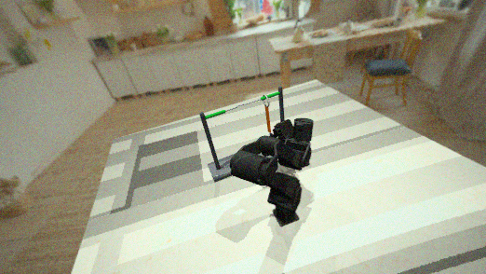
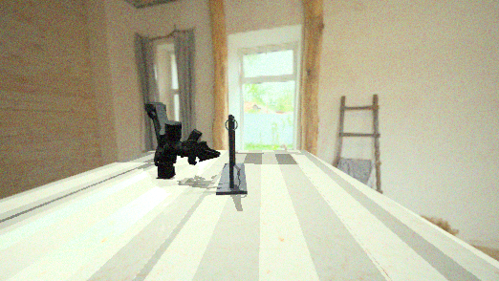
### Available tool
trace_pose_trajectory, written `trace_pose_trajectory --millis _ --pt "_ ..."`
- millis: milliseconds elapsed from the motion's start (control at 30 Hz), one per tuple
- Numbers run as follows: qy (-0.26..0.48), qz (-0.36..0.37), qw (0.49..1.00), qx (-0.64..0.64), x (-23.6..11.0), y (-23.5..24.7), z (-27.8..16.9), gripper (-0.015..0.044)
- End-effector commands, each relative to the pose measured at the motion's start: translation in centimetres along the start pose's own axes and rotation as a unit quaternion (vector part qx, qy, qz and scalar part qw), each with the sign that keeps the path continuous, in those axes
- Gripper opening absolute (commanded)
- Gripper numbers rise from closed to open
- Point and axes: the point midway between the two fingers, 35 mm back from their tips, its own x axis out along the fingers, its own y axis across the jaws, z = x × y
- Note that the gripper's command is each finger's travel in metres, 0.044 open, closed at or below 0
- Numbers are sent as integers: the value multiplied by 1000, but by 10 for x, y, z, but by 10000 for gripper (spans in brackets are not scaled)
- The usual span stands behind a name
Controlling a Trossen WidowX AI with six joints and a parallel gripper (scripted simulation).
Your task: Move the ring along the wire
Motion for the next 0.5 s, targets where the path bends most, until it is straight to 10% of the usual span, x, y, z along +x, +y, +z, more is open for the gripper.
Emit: trace_pose_trajectory --millis 0,467 --pt "-1 -2 1000 1 3 -1 2 160" --pt "1 -2 1000 0 22 -4 5 160"
